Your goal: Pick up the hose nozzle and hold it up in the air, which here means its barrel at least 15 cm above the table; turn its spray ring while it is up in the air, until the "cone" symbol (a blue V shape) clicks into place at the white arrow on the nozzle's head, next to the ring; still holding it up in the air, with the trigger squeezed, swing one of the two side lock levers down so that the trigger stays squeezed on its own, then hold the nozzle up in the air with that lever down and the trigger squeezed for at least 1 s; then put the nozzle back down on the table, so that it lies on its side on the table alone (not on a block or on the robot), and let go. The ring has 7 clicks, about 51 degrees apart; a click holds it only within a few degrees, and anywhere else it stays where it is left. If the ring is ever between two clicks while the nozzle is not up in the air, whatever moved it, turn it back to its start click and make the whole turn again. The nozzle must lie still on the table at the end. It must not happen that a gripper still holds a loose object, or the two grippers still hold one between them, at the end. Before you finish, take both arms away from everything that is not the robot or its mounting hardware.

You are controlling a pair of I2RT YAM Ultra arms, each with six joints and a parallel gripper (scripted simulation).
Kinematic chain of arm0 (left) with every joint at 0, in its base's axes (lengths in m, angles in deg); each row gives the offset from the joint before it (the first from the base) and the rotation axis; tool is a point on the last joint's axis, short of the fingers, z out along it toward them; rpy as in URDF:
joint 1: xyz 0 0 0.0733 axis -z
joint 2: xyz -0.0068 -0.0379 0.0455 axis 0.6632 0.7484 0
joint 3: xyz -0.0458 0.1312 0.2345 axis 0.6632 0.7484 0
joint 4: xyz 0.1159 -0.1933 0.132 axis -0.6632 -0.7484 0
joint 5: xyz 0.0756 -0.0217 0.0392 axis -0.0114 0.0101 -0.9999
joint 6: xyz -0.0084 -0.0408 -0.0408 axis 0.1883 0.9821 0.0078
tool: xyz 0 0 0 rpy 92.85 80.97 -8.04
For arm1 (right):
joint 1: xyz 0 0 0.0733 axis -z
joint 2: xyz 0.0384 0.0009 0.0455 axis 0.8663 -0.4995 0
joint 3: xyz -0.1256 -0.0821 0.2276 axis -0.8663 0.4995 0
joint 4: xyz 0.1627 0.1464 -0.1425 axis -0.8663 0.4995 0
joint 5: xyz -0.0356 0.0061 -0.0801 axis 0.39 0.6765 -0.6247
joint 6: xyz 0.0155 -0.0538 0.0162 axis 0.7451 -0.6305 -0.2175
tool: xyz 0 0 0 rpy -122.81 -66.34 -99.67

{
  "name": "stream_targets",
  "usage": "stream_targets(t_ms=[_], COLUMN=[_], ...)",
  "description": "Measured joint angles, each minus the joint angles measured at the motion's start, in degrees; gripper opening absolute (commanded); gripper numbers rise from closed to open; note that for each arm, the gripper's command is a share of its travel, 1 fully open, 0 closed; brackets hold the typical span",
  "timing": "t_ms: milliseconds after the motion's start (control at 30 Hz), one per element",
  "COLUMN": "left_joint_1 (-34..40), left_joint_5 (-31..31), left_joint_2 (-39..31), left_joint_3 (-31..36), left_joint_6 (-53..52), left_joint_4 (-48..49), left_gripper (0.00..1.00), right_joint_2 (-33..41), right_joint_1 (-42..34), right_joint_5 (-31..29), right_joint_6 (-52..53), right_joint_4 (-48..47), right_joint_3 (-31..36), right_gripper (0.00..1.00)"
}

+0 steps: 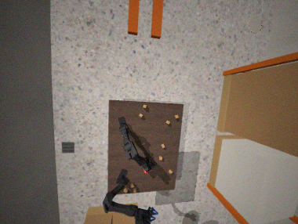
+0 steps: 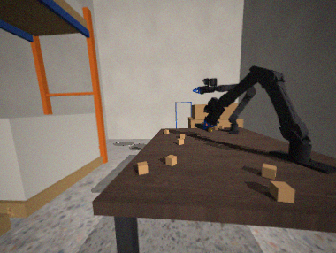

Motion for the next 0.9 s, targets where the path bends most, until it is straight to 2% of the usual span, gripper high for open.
stream_targets(t_ms=[267, 700, 900], left_joint_1=[1.7, 3.6, 5.2], left_joint_5=[-6.8, -15.5, -21.5], left_joint_2=[-0.7, -1.2, -1.3], left_joint_3=[8.9, 19.2, 27.1], left_joint_6=[-0.1, -0.3, -0.7], left_joint_4=[14.2, 34.4, 45.5], left_gripper=[0.36, 0.36, 0.36], right_joint_2=[0.0, 0.0, 0.0], right_joint_1=[0.0, 0.0, 0.0], right_joint_5=[0.0, 0.0, 0.0], right_joint_6=[0.0, 0.0, 0.0], right_joint_4=[0.0, 0.0, 0.0], right_joint_3=[0.0, 0.0, 0.0], right_gripper=[0.63, 0.63, 0.63])
